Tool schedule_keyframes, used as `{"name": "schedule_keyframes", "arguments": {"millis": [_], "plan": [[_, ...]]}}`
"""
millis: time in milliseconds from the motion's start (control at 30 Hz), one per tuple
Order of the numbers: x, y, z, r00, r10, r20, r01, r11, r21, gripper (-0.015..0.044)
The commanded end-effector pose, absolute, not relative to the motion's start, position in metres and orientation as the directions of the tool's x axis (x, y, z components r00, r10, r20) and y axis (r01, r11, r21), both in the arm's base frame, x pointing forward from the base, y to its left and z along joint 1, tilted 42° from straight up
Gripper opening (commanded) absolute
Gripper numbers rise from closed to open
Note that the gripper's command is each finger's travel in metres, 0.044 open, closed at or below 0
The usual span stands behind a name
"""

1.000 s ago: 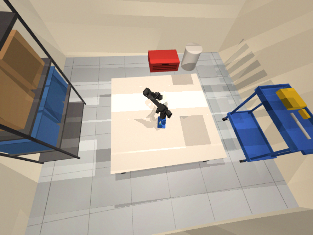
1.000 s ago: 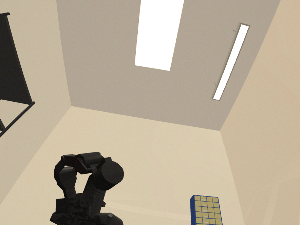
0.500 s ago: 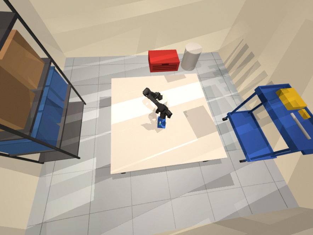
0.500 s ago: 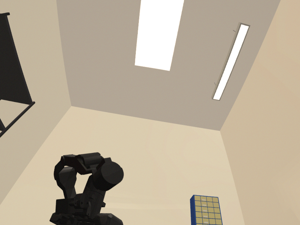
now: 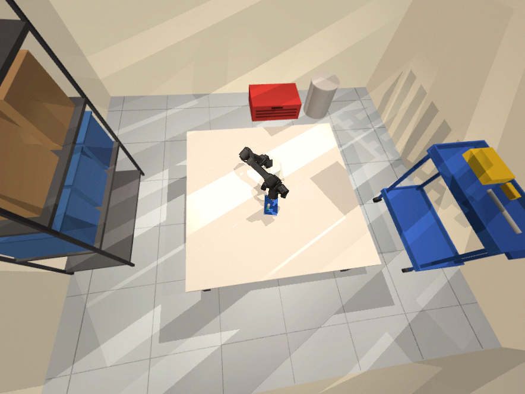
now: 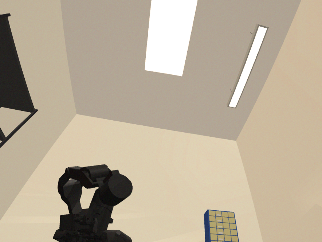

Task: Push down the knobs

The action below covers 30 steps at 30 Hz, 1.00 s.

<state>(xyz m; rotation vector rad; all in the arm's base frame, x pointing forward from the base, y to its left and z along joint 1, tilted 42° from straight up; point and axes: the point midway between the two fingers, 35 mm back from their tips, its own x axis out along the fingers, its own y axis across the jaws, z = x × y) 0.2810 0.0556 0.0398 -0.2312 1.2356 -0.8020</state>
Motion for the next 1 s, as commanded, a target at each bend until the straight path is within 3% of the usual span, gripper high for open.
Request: {"name": "schedule_keyframes", "arguments": {"millis": [0,967], "plan": [[0.2832,0.0513,0.0365,0.100,-0.656,-0.748,0.425,0.708,-0.564,0.0000],[0.2839,0.0466,0.0314,0.100,-0.656,-0.748,0.425,0.708,-0.564,0.0000]]}}
